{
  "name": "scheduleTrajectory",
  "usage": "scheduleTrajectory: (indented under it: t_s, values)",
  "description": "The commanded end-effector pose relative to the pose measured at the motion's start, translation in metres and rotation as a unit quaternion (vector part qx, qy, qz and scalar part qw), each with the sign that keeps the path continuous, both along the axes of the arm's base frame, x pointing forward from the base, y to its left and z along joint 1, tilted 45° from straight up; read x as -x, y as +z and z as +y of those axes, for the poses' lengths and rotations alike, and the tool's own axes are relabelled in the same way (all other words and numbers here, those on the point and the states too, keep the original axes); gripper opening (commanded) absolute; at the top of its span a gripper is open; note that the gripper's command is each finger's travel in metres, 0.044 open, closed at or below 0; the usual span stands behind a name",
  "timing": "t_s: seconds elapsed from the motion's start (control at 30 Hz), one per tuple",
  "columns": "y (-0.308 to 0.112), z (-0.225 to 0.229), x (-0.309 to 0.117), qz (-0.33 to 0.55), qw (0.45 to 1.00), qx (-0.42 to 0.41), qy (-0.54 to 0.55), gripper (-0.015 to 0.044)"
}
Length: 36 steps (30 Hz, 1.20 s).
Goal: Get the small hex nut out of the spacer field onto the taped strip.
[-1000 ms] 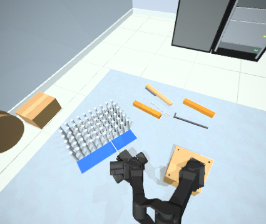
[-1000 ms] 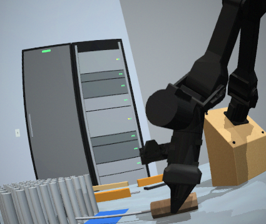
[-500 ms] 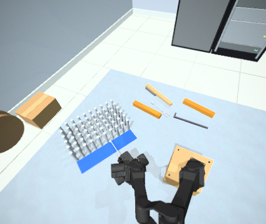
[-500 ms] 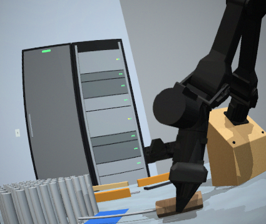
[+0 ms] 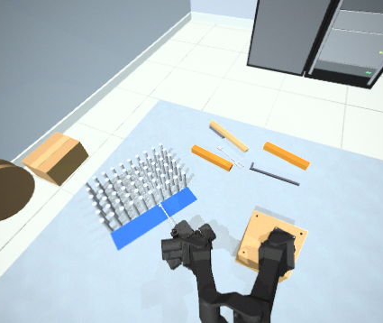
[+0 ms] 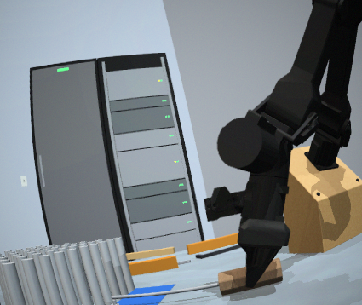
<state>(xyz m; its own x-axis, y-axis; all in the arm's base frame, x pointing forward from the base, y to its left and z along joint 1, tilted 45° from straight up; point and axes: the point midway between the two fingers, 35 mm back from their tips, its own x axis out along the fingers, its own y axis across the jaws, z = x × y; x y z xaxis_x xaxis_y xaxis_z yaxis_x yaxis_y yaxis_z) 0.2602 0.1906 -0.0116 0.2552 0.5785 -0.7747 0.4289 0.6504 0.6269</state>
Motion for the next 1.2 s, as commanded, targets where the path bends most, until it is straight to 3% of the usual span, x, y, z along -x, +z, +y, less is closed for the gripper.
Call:
scheduleTrajectory:
  t_s: [0.0,0.7,1.17]
  values:
    - [0.000,-0.002,0.001,0.000,1.000,0.003,-0.003,0.0000]
    - [0.013,-0.011,-0.003,-0.002,1.000,0.003,-0.001,0.0000]
    - [0.029,-0.011,0.035,0.001,1.000,0.003,-0.004,0.0000]
